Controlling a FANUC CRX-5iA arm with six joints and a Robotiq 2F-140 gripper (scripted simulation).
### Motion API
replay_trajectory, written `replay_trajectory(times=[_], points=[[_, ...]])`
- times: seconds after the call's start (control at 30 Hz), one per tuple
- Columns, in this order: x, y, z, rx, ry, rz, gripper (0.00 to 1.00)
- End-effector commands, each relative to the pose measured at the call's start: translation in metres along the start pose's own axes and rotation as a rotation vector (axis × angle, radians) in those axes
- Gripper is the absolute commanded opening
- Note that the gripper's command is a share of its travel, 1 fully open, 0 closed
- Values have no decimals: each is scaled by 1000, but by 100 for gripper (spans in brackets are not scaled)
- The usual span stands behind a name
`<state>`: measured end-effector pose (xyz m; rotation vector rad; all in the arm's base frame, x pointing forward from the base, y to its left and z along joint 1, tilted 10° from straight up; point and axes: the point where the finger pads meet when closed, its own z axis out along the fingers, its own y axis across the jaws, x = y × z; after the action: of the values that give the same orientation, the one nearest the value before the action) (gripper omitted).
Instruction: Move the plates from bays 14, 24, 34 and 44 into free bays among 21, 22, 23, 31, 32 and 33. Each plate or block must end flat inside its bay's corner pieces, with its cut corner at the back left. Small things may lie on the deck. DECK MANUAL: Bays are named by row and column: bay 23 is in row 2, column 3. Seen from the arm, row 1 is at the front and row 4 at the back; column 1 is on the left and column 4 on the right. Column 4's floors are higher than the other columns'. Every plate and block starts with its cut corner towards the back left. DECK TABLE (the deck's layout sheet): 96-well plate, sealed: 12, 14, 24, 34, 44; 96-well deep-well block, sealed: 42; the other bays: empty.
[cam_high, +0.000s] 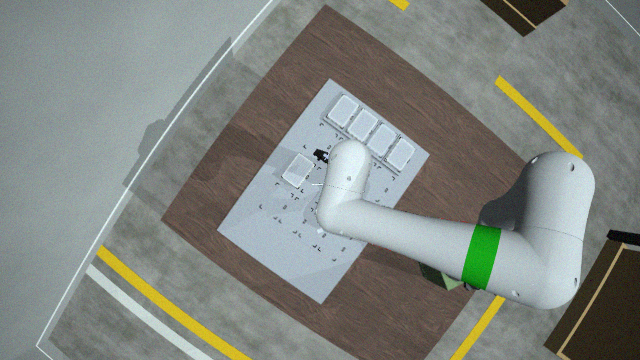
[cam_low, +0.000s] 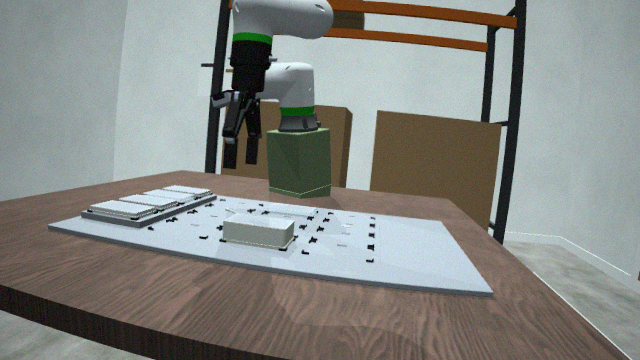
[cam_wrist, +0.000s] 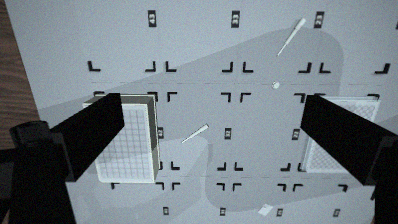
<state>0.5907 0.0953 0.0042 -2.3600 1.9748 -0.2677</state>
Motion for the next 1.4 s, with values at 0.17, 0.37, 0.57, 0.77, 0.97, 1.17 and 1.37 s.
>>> replay_trajectory(times=[0.17, 0.37, 0.57, 0.77, 0.97, 1.17, 1.37], points=[[30, -1, -1, 1, -1, 0, 100], [55, -1, -1, 1, -1, 0, 100], [79, -1, -1, 1, -1, 0, 100], [95, -1, -1, 1, -1, 0, 100], [119, -1, -1, 1, -1, 0, 100], [123, -1, -1, 1, -1, 0, 100], [123, -1, -1, 1, -1, 0, 100]])
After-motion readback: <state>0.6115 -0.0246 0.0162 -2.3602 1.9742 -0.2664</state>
